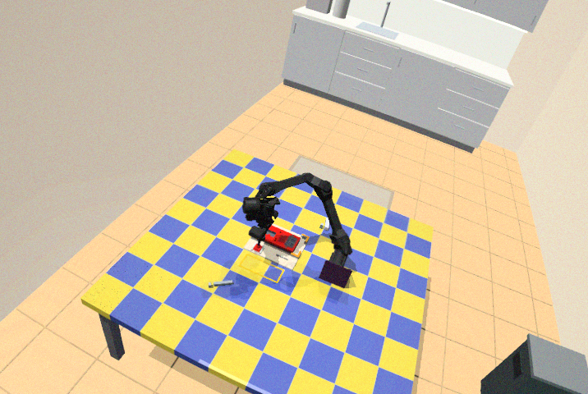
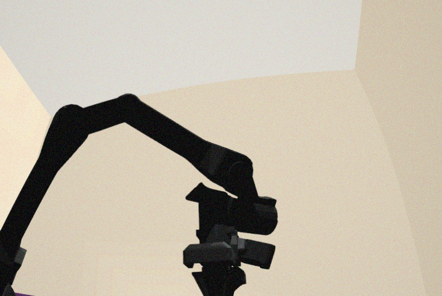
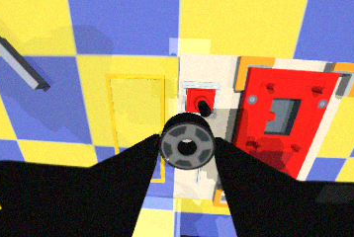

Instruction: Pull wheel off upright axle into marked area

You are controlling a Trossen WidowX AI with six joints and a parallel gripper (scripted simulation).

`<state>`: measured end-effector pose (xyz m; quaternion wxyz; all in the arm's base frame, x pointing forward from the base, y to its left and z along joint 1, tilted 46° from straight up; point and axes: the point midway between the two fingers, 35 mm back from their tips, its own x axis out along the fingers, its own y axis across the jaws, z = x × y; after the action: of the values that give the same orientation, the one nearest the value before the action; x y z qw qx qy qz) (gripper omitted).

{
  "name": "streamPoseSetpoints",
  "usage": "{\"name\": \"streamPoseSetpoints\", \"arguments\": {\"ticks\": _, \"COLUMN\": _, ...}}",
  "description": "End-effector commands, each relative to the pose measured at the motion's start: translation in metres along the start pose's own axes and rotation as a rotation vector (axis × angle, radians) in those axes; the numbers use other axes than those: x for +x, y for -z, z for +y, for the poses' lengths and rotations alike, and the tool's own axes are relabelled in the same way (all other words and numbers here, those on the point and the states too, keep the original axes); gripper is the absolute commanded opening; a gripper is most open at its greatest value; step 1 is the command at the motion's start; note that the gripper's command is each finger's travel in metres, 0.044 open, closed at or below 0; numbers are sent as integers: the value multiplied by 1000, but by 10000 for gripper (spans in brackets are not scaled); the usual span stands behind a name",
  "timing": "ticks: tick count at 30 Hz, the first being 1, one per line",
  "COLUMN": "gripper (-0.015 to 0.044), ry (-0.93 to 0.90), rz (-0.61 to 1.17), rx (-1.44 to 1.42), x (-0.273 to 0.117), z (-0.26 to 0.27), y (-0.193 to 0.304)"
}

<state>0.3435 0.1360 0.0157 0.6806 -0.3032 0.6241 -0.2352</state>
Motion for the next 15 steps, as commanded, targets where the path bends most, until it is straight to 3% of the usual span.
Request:
{"name": "streamPoseSetpoints", "arguments": {"ticks": 1, "gripper": 0, "ry": 0, "rz": 7, "rx": -13, "x": 0, "z": 25, "y": 16}}
{"name": "streamPoseSetpoints", "arguments": {"ticks": 15, "gripper": 0, "ry": -2, "rz": 8, "rx": -9, "x": -4, "z": 74, "y": 55}}
